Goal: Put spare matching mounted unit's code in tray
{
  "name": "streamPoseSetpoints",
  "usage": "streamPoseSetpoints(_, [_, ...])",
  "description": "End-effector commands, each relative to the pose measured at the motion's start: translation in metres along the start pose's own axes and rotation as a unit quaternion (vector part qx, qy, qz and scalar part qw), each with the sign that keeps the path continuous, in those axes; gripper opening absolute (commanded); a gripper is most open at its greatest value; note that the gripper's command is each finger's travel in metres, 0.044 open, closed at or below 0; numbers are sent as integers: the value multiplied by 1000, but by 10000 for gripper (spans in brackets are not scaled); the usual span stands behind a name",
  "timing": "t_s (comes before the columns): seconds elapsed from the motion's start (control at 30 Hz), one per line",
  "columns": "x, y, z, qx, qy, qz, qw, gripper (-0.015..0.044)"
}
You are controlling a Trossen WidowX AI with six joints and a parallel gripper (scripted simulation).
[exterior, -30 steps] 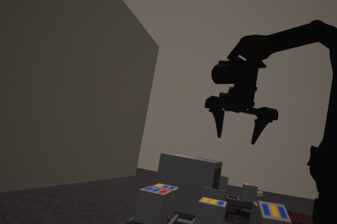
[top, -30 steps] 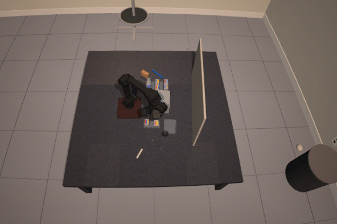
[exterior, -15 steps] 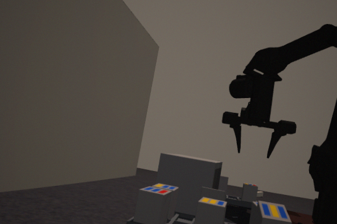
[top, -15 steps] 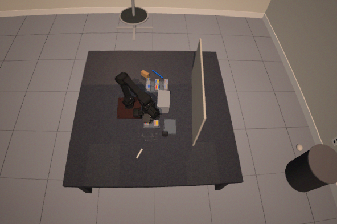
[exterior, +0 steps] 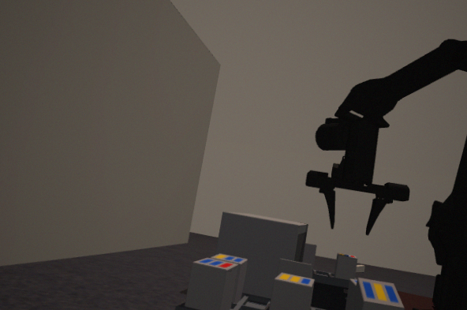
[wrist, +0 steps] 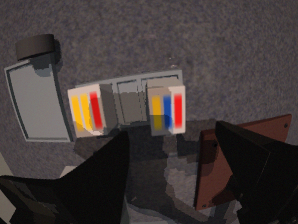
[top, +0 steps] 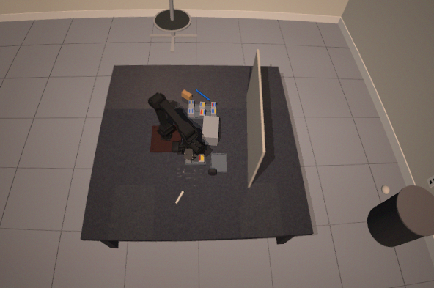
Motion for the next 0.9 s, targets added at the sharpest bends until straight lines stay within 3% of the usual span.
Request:
streamPoseSetpoints(0.0, [0, -7, 0, 1, -3, -4, 1000, 300])
streamPoseSetpoints(0.87, [1, -50, -1, 1, -3, -4, 1000, 300])
Point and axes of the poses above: the point midway between the two fingers, 35 mm back from their tips, its own y axis back along the fingers, its own x axis across the jaws, z = x × y, the point moved 7 cm from there along y, back along the fingers, and after that the axes turned 4 degrees about -y, right-handed, at the moved point
